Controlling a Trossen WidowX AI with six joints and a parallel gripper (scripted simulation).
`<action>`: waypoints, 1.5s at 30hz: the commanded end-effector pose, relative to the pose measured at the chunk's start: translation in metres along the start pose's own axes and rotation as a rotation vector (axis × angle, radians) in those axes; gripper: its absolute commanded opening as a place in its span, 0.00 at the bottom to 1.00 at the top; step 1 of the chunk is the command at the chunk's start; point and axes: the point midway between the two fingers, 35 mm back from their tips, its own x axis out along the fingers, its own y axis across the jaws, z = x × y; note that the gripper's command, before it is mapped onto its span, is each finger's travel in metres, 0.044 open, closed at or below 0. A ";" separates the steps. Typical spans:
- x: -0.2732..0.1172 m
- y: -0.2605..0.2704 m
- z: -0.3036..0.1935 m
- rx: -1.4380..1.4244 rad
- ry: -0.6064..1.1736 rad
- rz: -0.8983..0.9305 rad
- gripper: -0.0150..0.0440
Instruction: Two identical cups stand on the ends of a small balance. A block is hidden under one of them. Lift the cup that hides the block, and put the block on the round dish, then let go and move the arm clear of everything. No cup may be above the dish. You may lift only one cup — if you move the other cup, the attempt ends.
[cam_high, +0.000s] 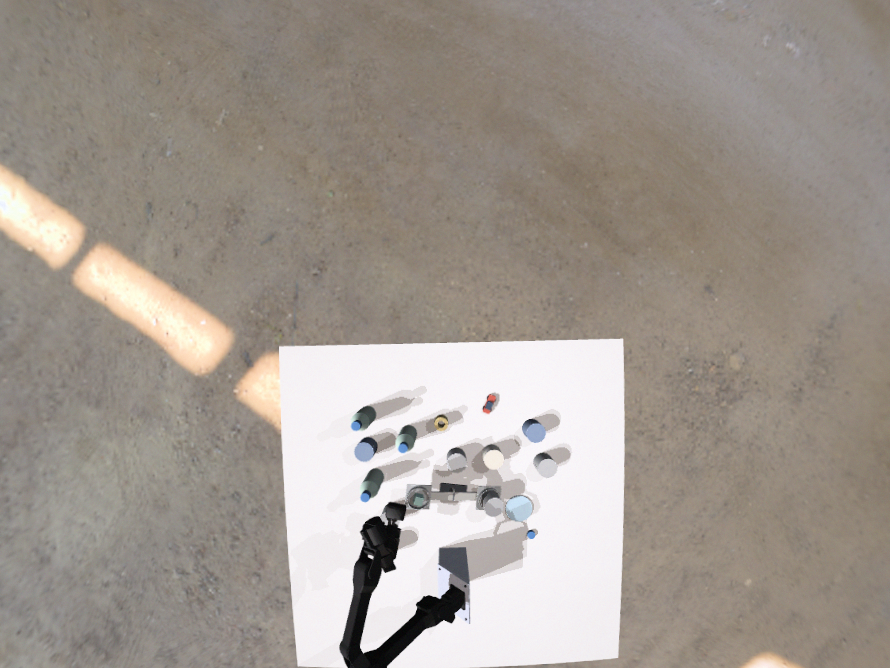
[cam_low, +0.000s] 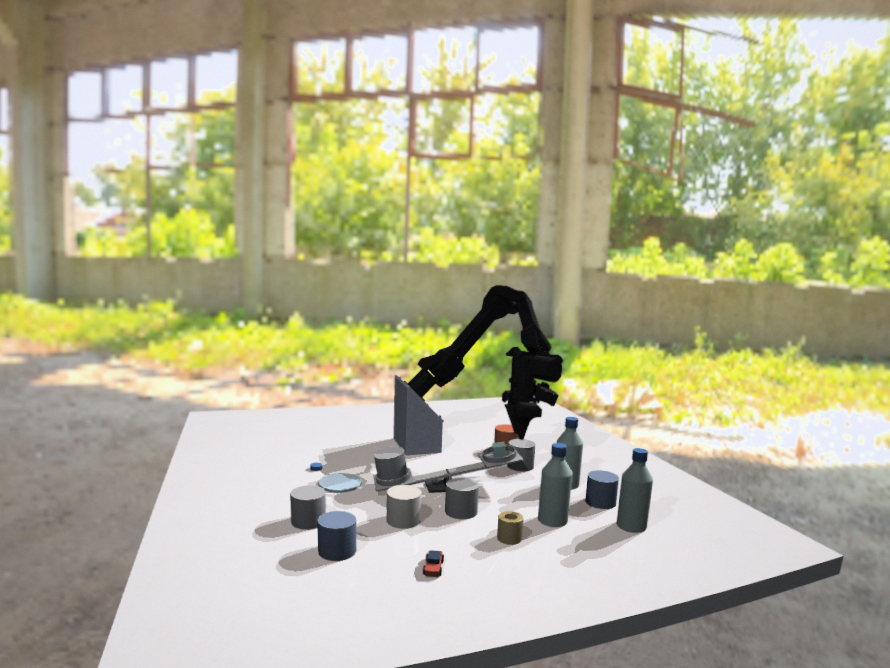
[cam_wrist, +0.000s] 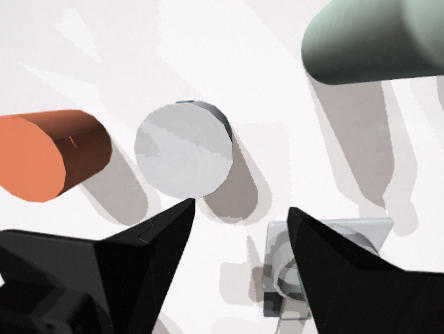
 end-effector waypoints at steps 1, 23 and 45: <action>-0.009 -0.023 -0.014 0.014 0.003 0.001 0.69; -0.007 -0.074 -0.064 0.086 -0.004 0.045 0.69; 0.021 -0.072 -0.064 0.086 -0.006 0.046 0.56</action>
